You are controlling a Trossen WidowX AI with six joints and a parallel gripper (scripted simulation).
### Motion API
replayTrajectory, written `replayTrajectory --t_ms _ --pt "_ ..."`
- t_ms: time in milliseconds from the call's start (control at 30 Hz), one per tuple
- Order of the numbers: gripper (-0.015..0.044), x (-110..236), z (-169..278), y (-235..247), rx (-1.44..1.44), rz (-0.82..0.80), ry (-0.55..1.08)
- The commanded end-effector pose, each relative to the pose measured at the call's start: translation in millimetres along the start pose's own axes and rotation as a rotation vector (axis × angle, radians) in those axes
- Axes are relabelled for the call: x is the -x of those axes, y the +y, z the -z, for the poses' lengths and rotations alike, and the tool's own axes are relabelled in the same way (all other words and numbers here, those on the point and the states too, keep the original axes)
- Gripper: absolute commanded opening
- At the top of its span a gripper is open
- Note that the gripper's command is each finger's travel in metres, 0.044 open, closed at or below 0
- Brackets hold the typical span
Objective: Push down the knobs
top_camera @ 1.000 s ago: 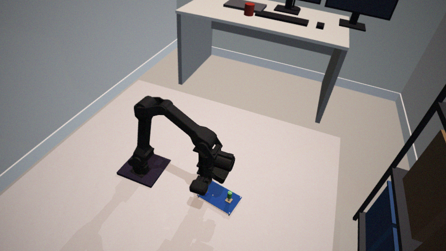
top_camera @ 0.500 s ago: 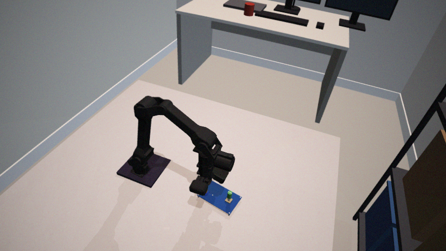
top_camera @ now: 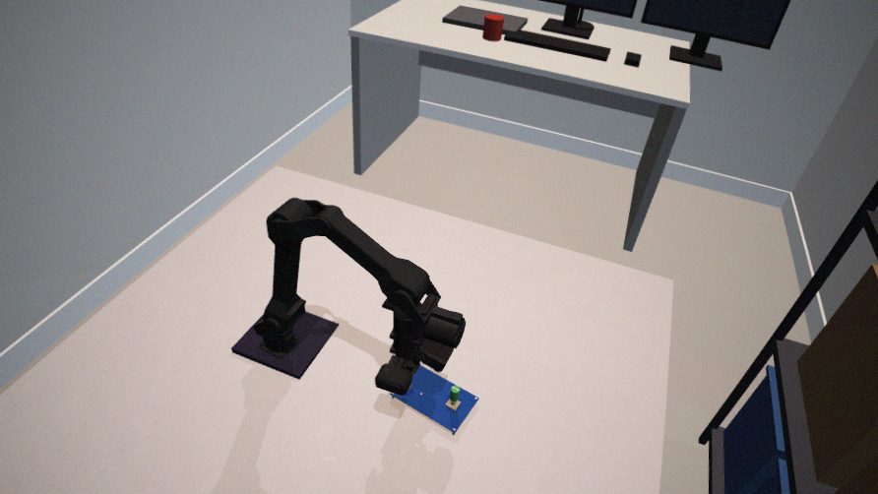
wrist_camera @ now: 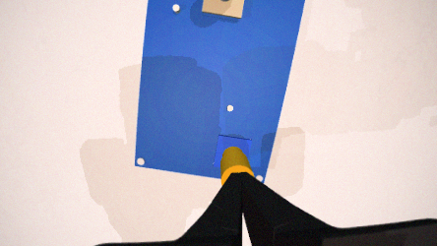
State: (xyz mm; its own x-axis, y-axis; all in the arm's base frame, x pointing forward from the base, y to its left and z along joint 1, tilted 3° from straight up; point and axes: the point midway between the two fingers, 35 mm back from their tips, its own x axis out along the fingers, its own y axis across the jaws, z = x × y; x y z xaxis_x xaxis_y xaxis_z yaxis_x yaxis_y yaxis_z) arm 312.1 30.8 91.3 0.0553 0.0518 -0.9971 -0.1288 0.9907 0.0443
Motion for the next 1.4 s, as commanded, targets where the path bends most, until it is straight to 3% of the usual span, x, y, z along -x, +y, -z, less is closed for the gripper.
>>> replayTrajectory --t_ms 0,1367 --pt "0.0 -11.7 -0.8 0.6 -0.001 -0.003 0.017" --pt "0.0 -1.6 -1.4 0.5 -0.001 -0.003 0.017"
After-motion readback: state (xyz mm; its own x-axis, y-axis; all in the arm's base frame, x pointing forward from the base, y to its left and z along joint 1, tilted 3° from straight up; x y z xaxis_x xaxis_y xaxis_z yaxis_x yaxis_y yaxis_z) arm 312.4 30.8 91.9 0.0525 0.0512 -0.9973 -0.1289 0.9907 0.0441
